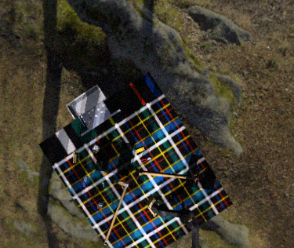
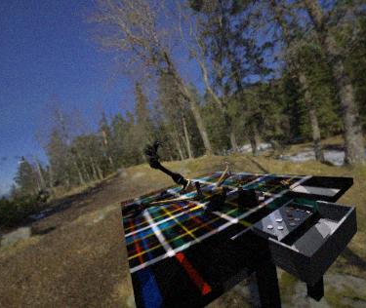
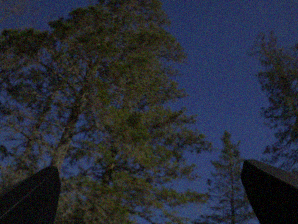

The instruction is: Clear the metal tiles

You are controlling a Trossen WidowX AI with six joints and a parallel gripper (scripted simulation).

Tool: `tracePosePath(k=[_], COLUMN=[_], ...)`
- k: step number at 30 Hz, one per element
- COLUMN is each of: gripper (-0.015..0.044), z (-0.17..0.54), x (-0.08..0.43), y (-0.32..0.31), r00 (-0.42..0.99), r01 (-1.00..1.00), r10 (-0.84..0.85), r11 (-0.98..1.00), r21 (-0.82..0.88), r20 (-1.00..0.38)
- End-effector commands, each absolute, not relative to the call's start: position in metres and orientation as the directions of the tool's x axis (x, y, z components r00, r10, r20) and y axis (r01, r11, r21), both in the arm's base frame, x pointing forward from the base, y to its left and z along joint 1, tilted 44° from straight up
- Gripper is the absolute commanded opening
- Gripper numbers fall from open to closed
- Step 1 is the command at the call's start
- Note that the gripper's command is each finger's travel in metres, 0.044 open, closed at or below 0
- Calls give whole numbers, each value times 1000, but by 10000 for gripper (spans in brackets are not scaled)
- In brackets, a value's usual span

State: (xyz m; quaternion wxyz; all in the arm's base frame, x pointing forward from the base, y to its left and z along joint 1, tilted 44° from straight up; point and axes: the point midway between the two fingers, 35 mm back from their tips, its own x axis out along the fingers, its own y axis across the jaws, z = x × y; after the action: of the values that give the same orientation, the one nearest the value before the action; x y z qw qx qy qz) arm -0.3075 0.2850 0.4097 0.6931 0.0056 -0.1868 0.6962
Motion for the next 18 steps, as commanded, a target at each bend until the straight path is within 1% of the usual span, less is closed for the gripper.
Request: tracePosePath(k=[1, 2, 18], gripper=[426, 440, 440], z=[410, 411, 444], x=[-308, -308, -312], y=[285, 286, 318], r00=[-39, -39, -39], r01=[-967, -967, -966], r10=[963, 963, 961], r11=[31, 31, 33], r21=[-252, -252, -255], r20=[267, 267, 273])
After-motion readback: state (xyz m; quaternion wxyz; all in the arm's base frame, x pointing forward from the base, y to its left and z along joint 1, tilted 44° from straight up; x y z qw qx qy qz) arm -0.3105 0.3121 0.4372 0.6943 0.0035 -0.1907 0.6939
